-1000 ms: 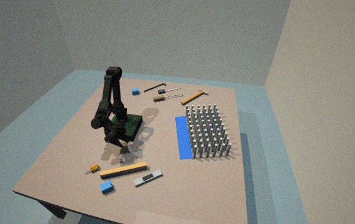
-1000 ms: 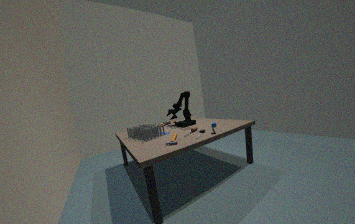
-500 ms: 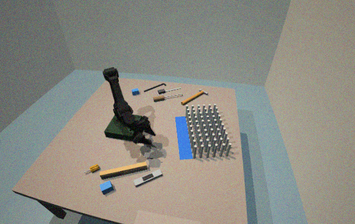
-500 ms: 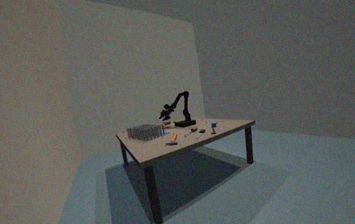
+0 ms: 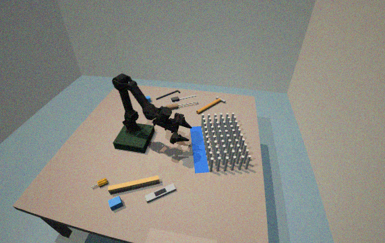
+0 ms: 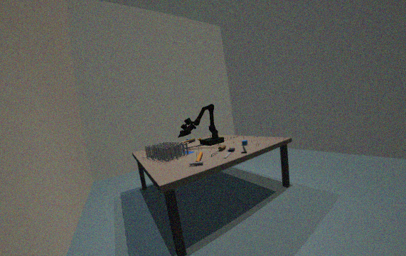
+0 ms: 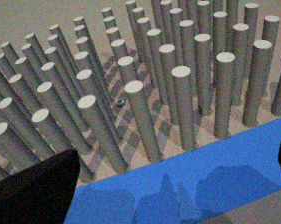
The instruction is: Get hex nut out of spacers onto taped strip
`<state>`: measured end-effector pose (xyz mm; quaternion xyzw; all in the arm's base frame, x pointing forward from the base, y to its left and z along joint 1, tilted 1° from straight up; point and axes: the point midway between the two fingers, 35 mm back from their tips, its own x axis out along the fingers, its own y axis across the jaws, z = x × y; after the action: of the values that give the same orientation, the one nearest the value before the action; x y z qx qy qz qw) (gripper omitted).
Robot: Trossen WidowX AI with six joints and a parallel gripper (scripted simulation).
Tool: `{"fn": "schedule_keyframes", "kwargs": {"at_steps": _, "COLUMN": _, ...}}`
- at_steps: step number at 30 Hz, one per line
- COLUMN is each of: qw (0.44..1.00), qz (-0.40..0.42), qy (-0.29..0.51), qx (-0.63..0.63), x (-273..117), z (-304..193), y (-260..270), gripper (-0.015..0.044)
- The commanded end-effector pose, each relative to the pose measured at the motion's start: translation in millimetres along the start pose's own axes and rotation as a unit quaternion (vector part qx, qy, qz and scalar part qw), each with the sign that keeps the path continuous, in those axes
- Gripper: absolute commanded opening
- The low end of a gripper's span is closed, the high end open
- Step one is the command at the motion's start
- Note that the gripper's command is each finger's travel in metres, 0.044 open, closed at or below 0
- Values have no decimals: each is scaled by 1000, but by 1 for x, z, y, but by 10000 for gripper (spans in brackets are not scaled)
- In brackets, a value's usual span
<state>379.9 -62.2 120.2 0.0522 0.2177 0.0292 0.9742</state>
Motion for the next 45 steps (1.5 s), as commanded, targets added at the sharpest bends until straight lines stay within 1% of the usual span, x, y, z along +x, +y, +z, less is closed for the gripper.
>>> {"fn": "schedule_keyframes", "kwargs": {"at_steps": 1, "qw": 999, "qz": 13, "qy": -14, "qx": 36, "x": 9, "z": 8, "y": 22, "gripper": 440}}
{"fn": "schedule_keyframes", "kwargs": {"at_steps": 36, "qw": 999, "qz": 17, "qy": -11, "qx": 36, "x": 10, "z": 8, "y": 24, "gripper": 440}}
{"fn": "schedule_keyframes", "kwargs": {"at_steps": 38, "qw": 998, "qz": 43, "qy": 15, "qx": 38, "x": 17, "z": 3, "y": 47, "gripper": 440}}
{"fn": "schedule_keyframes", "kwargs": {"at_steps": 41, "qw": 991, "qz": 101, "qy": 75, "qx": 37, "x": 27, "z": -10, "y": 99, "gripper": 440}}
{"fn": "schedule_keyframes", "kwargs": {"at_steps": 45, "qw": 973, "qz": 168, "qy": 159, "qx": 27, "x": 28, "z": -31, "y": 168, "gripper": 440}}
